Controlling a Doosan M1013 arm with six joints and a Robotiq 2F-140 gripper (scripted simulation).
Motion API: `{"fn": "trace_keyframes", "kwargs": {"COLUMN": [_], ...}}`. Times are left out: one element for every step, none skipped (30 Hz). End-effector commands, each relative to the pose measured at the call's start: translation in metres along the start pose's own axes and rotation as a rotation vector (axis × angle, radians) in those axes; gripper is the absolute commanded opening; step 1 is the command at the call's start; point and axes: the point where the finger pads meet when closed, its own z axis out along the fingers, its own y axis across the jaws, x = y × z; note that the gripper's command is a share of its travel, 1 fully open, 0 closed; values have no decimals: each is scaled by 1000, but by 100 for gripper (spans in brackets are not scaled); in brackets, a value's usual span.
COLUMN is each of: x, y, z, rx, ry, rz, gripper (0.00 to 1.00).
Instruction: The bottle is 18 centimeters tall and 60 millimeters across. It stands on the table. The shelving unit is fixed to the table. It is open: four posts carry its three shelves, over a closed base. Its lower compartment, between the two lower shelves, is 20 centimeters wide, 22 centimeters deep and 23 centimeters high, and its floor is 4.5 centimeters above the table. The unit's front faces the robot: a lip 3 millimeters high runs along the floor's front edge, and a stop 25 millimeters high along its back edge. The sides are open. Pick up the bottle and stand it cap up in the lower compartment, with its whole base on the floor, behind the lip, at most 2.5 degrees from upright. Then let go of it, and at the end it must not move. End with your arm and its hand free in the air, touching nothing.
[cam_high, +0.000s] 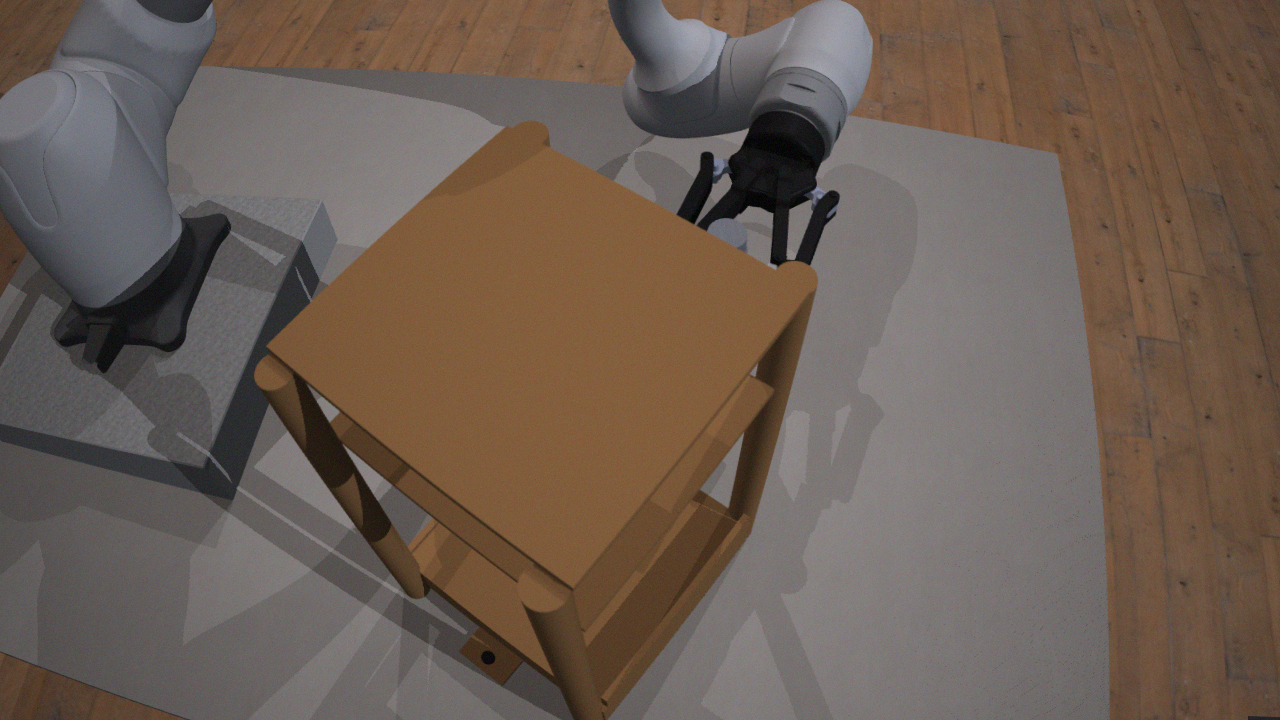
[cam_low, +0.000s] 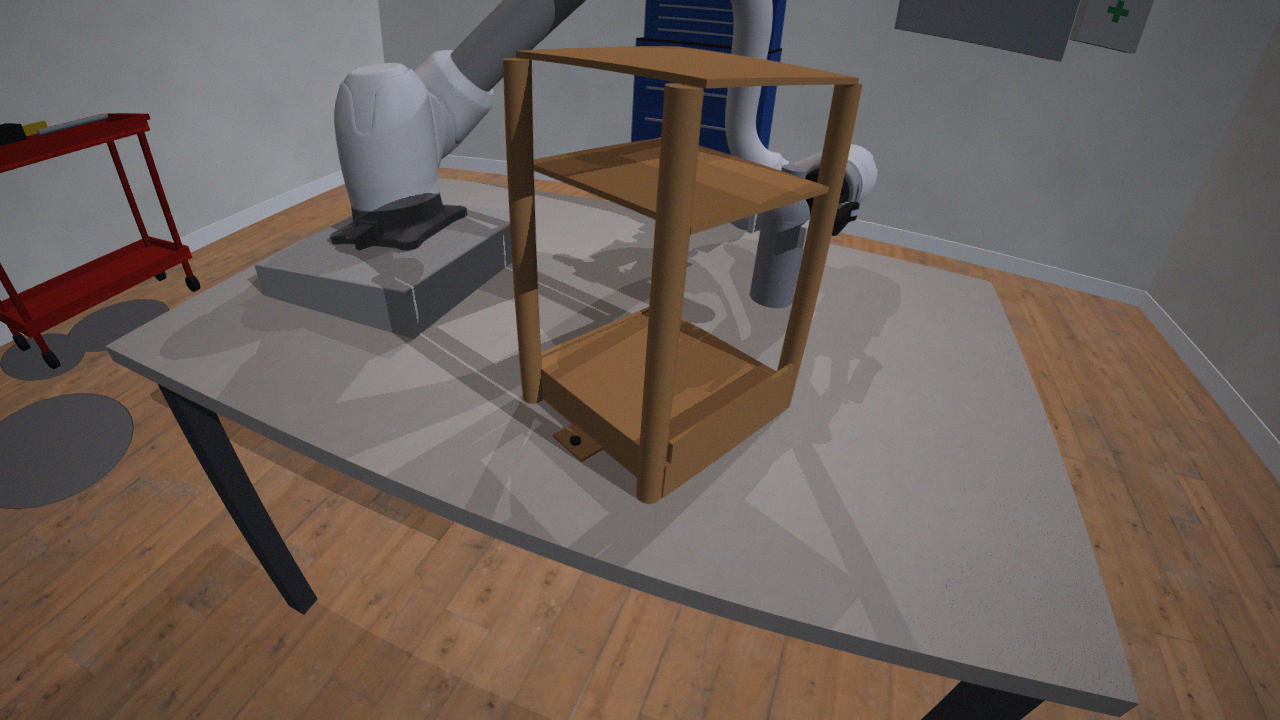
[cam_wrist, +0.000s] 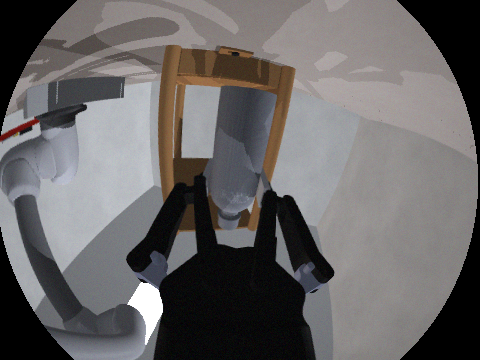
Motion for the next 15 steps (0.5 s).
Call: {"fn": "trace_keyframes", "kwargs": {"x": [0, 0, 0, 0, 0, 0, 0, 0, 0, 0, 0, 0, 0, 0, 0], "y": [0, 0, 0, 0, 0, 0, 0, 0, 0, -1, -1, -1, -1, -1, -1], "z": [0, 0, 0, 0, 0, 0, 0, 0, 0, 0, 0, 0, 0, 0, 0], "rx": [62, 69, 72, 72, 73, 75, 82, 94, 109, 128, 128, 128, 149, 171, 192], "ry": [0, 0, 0, 0, 0, 0, 0, 0, 0, 0, 0, 0, 0, 0, 0], "rz": [-1, -1, -1, -1, -1, -1, -1, 0, 0, 0, 0, 0, 1, 1, 0], "gripper": [0, 0, 0, 0, 0, 0, 0, 0, 0, 0, 0, 0, 0, 0, 0]}}
